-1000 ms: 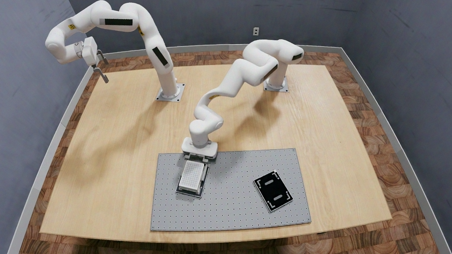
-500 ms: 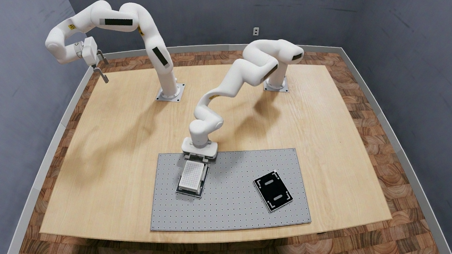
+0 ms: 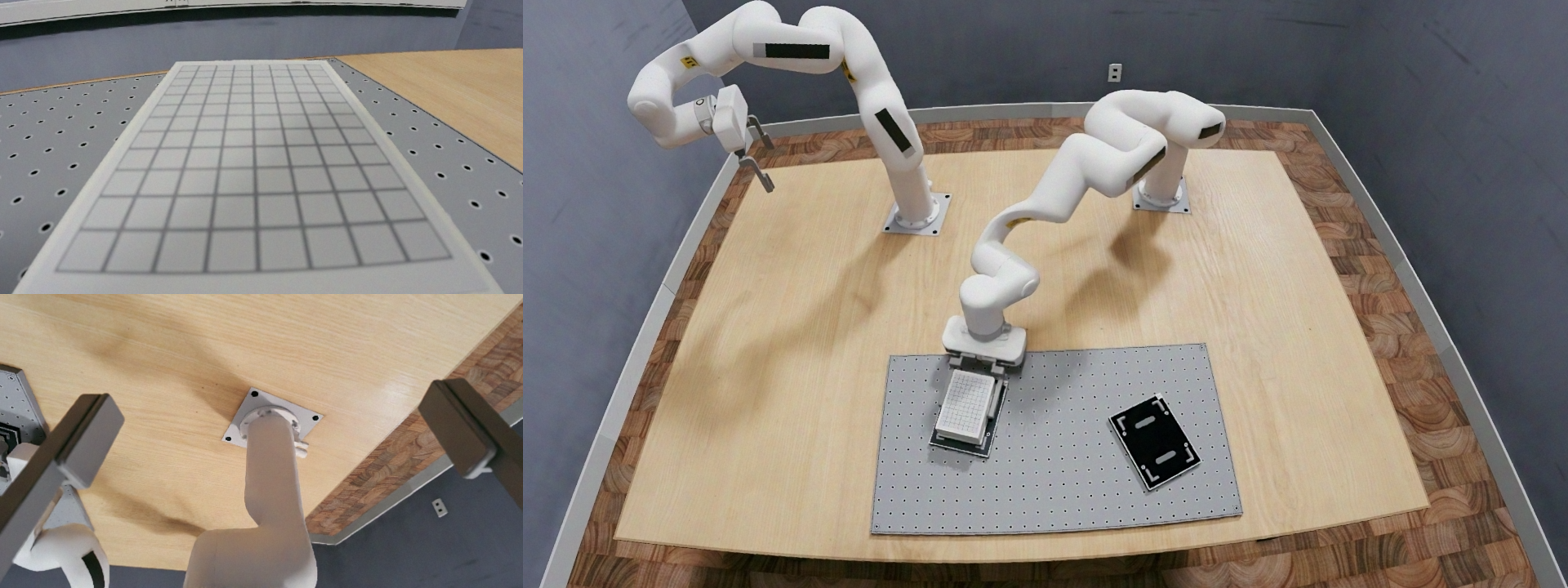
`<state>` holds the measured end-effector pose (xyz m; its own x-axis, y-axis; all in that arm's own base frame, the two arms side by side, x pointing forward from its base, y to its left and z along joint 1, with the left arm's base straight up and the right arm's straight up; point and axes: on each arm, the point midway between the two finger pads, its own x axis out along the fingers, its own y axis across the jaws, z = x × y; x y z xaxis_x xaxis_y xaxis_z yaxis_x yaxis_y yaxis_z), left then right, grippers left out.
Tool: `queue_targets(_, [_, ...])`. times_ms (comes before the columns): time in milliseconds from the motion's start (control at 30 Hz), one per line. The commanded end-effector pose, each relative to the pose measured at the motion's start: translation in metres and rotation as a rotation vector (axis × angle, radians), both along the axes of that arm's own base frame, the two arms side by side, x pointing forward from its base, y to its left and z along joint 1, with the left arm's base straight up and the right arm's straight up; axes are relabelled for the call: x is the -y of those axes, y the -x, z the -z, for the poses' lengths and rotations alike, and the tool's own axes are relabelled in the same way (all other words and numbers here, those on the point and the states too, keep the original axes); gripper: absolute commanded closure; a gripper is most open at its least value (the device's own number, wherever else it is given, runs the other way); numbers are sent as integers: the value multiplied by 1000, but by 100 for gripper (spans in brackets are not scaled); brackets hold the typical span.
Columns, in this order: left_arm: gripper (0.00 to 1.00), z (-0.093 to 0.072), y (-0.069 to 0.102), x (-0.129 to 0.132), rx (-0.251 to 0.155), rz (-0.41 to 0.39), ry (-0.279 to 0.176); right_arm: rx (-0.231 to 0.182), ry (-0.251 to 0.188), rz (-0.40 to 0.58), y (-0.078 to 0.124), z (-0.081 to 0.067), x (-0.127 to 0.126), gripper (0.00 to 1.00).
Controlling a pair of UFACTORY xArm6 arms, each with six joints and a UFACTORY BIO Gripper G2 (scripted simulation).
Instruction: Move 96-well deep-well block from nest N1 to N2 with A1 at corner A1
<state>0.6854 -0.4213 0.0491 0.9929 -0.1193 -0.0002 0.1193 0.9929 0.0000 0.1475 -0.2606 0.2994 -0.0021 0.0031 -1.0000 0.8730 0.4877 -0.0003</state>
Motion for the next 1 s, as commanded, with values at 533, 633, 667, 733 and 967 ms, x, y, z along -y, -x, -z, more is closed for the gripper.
queue_targets(533, [100, -15, -1, 1, 5, 0, 3, 2, 3, 0, 0, -1, 0, 0])
queue_targets(633, [100, -17, -1, 1, 5, 0, 3, 2, 3, 0, 0, -1, 0, 0])
queue_targets(667, [100, -17, -1, 1, 5, 0, 3, 2, 3, 0, 0, -1, 0, 0])
queue_targets(733, [100, -17, -1, 1, 5, 0, 3, 2, 3, 0, 0, -1, 0, 0])
queue_targets(967, [100, -23, -1, 1, 5, 0, 3, 2, 3, 0, 0, -1, 0, 0])
